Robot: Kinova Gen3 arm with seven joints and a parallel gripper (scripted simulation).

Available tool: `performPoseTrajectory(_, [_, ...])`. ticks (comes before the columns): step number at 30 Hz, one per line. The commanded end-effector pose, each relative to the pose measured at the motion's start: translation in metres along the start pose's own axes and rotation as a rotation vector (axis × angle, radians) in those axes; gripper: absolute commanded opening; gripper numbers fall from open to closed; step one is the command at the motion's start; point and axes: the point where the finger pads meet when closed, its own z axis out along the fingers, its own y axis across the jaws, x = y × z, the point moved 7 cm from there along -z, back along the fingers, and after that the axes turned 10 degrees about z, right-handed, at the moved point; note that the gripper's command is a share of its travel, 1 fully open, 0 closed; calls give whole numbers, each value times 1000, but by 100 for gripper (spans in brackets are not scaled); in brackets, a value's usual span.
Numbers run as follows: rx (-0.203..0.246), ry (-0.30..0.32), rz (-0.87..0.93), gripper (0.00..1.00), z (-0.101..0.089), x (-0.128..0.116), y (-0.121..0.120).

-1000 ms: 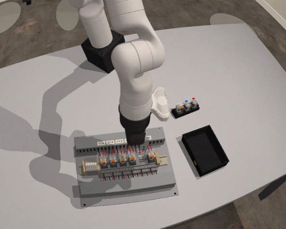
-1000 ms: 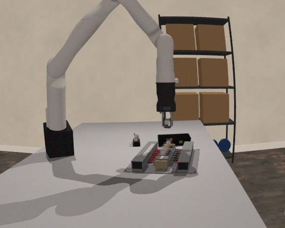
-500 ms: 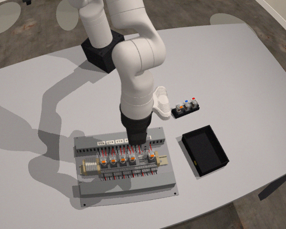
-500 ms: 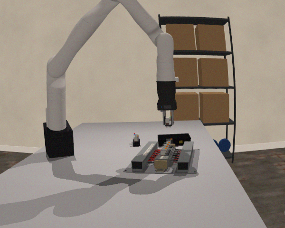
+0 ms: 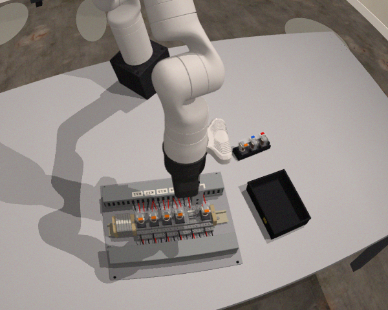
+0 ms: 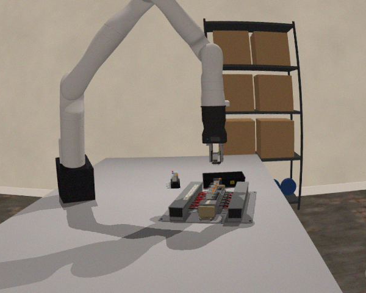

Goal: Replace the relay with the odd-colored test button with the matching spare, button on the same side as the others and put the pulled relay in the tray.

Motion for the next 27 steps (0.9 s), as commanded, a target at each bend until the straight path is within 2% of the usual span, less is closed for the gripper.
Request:
performPoseTrajectory(1, [0,0,1,0,1,0,0])
performPoseTrajectory(27, [1,-1,1,0,7,-2,-1])
